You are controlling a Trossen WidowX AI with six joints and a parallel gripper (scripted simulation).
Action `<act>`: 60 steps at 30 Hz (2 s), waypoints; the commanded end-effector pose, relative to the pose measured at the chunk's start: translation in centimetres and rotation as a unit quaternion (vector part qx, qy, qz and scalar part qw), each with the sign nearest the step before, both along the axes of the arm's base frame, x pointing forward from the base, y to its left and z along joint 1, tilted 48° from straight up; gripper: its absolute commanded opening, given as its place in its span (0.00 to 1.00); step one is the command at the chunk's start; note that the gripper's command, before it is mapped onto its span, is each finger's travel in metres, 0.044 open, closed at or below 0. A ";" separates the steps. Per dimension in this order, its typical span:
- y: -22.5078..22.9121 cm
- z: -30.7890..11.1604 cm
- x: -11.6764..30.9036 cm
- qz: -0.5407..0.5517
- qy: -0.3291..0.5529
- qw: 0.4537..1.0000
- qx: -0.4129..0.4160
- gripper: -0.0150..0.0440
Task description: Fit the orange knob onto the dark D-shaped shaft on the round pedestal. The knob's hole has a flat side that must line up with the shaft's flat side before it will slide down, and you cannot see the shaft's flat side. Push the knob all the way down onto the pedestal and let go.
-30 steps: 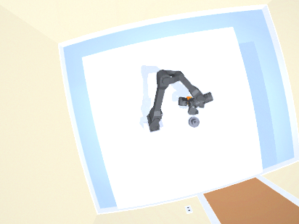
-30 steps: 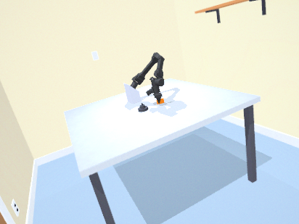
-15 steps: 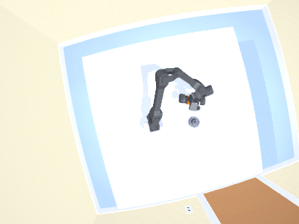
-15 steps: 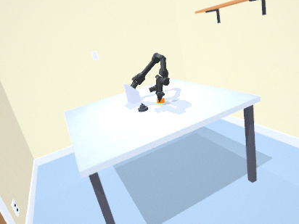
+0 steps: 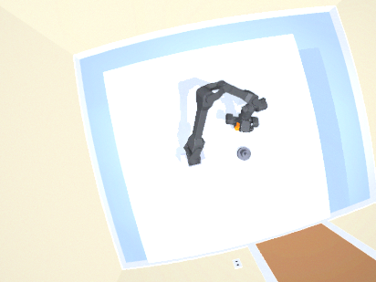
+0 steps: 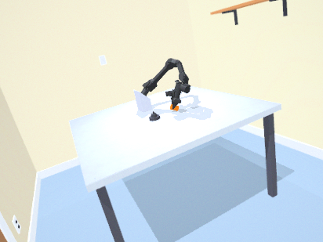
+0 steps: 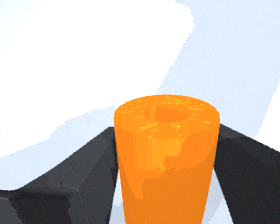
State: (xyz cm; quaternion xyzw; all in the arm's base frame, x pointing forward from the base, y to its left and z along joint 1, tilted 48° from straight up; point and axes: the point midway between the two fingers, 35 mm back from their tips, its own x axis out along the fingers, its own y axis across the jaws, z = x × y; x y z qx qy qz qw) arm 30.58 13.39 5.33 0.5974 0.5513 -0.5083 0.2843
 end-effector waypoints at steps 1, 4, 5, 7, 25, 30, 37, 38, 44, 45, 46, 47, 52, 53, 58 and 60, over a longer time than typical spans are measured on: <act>0.1 0.3 0.2 0.004 0.008 1.000 -0.030 0.56; 0.2 0.6 0.3 0.010 0.014 0.998 -0.054 0.56; 0.3 0.7 0.3 0.012 0.016 0.998 -0.063 0.56; 0.4 0.9 0.4 0.016 0.020 0.997 -0.079 0.56; 1.7 2.4 1.0 0.050 0.055 0.972 -0.223 0.56; 2.1 2.7 1.2 0.060 0.065 0.961 -0.262 0.56; 2.4 3.2 1.4 0.064 0.068 0.956 -0.277 0.56; 2.4 3.1 1.4 0.064 0.069 0.956 -0.278 0.56; 2.6 3.4 1.4 0.063 0.065 0.957 -0.276 0.56; 2.6 3.5 1.4 0.063 0.064 0.957 -0.275 0.56; 2.6 3.5 1.5 0.063 0.063 0.957 -0.275 0.56; 2.7 3.6 1.5 0.063 0.062 0.958 -0.274 0.56; 2.6 3.3 1.4 0.066 0.066 0.957 -0.274 0.69; 2.6 3.3 1.4 0.066 0.066 0.957 -0.274 0.69; 2.6 3.3 1.4 0.066 0.066 0.957 -0.274 0.69; 2.6 3.3 1.4 0.066 0.066 0.957 -0.274 0.69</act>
